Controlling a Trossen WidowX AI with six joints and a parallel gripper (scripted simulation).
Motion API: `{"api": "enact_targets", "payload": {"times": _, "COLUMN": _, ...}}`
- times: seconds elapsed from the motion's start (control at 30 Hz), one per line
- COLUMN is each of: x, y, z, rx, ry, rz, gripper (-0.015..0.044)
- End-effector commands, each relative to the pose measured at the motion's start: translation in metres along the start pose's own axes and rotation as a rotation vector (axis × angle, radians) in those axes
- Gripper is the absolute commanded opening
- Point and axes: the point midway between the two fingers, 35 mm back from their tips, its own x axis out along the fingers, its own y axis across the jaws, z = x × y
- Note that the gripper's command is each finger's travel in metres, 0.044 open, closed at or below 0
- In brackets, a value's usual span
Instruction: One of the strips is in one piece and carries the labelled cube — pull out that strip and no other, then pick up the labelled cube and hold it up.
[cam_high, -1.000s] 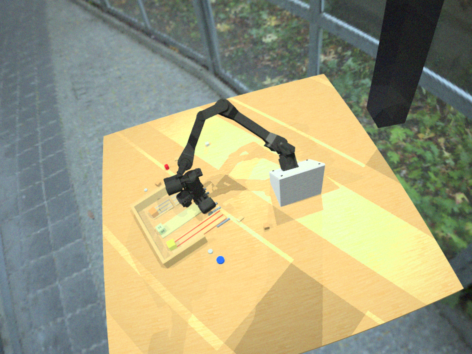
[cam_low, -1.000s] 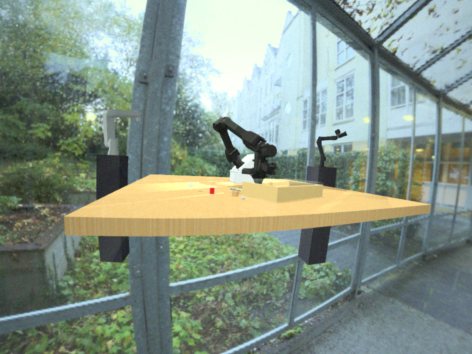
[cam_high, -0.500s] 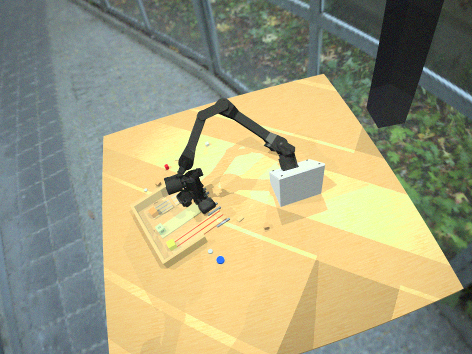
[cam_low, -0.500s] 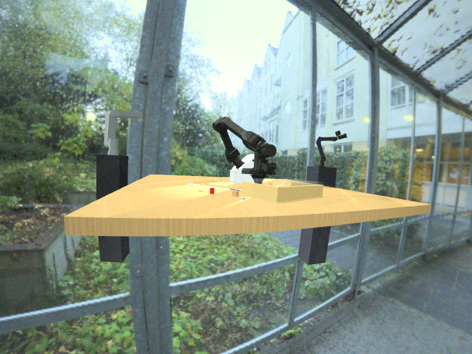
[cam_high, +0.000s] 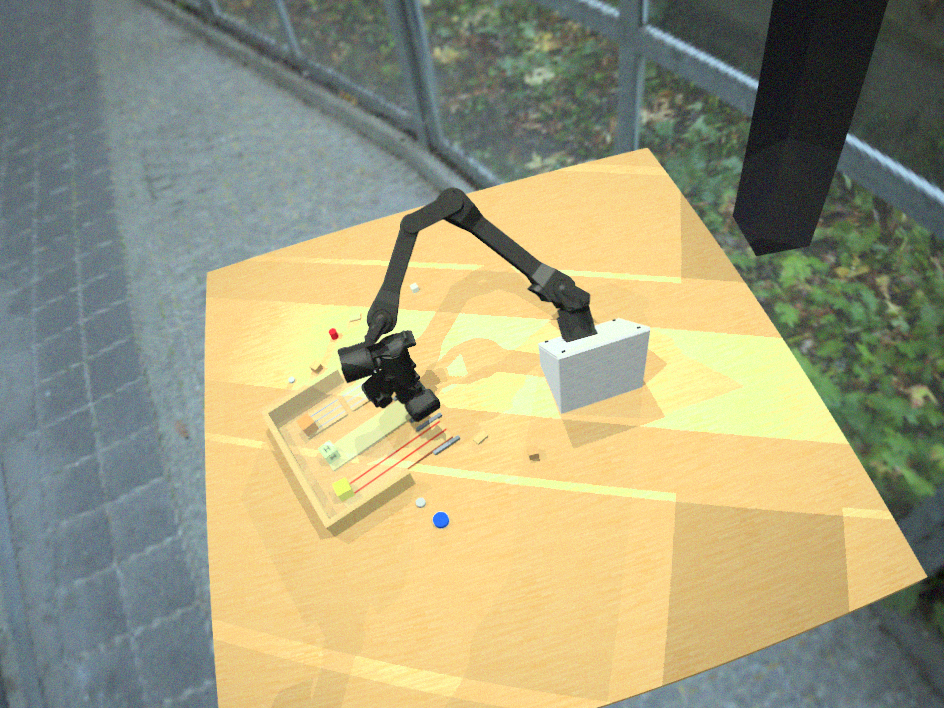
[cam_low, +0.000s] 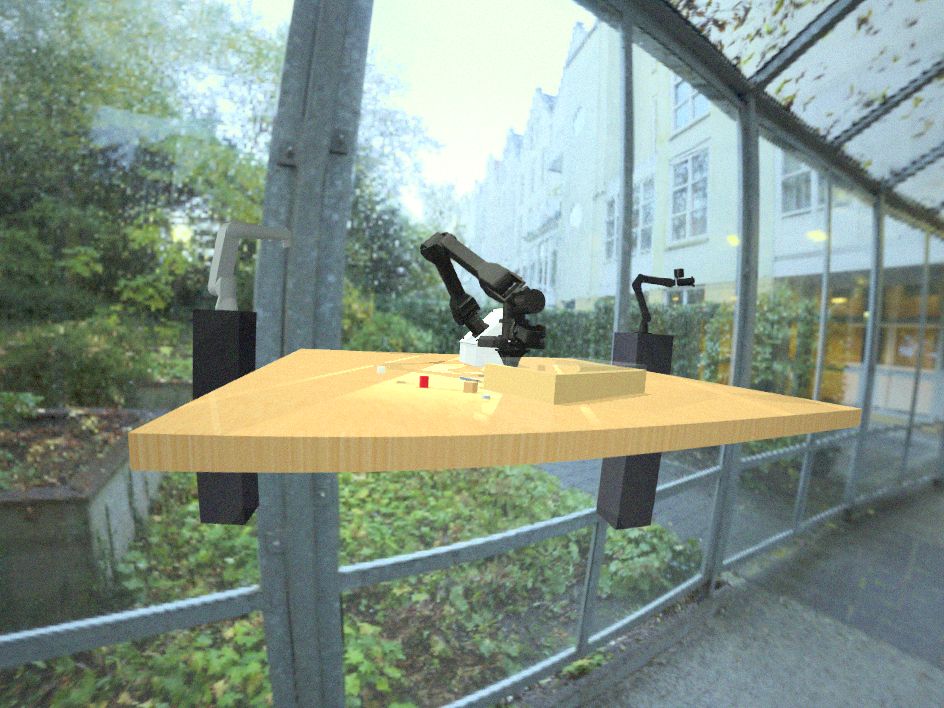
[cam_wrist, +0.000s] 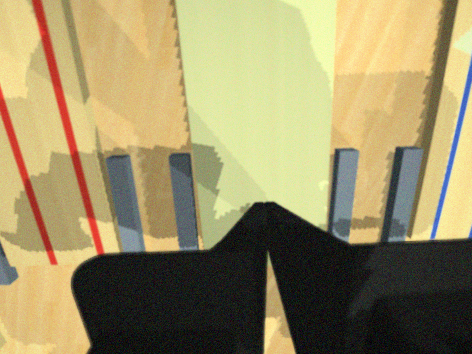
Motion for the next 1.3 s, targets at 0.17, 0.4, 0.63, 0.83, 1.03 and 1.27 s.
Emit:
{"api": "enact_targets", "payload": {"times": 0.17, "x": 0.007, "y": 0.001, "z": -0.022, "rx": -0.009, "ry": 0.025, "rz": 0.005, "gripper": 0.0000}}
{"api": "enact_targets", "payload": {"times": 0.4, "x": 0.007, "y": 0.001, "z": -0.032, "rx": -0.010, "ry": 0.025, "rz": 0.005, "gripper": 0.0000}}
{"api": "enact_targets", "payload": {"times": 0.63, "x": 0.007, "y": 0.001, "z": -0.042, "rx": -0.010, "ry": 0.025, "rz": 0.005, "gripper": 0.0000}}
{"api": "enact_targets", "payload": {"times": 0.83, "x": 0.007, "y": 0.002, "z": -0.051, "rx": -0.010, "ry": 0.026, "rz": 0.005, "gripper": 0.0000}}
{"api": "enact_targets", "payload": {"times": 1.03, "x": 0.006, "y": 0.002, "z": -0.059, "rx": -0.011, "ry": 0.026, "rz": 0.005, "gripper": 0.0000}}
{"api": "enact_targets", "payload": {"times": 1.27, "x": 0.006, "y": 0.002, "z": -0.068, "rx": -0.011, "ry": 0.026, "rz": 0.005, "gripper": 0.0000}}
